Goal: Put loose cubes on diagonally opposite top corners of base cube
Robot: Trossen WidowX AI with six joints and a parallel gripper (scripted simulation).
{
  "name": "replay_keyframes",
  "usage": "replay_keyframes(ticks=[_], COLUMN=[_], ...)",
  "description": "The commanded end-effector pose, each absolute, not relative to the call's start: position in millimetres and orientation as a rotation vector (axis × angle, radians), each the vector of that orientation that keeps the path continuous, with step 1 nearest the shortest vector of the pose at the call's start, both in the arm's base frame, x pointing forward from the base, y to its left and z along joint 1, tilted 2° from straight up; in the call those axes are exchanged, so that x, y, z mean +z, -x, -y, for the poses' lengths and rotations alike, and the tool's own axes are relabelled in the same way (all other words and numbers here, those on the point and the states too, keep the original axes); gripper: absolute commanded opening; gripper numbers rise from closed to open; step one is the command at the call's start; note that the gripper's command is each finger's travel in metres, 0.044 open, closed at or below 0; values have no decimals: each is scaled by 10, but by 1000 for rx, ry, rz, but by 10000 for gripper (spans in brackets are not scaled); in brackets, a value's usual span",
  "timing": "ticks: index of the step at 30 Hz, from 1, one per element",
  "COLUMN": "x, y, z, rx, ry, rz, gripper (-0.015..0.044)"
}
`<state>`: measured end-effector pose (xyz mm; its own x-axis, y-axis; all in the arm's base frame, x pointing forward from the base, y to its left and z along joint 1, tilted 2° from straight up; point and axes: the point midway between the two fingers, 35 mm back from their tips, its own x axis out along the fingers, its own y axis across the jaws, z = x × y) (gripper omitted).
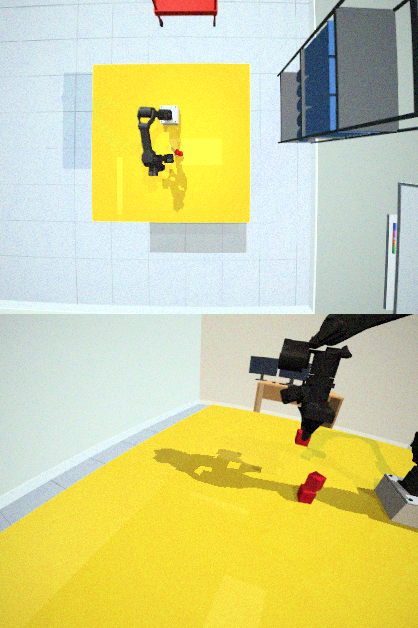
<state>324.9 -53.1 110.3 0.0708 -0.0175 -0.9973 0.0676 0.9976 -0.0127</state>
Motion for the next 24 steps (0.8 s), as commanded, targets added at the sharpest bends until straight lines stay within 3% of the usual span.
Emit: replay_keyframes(ticks=[1,24], x=[1087,1028], y=[-3249,-3191], z=[417,-314], rx=[-2,381], ry=[32,431], rz=[-1502,-1468], gripper=[105,105])
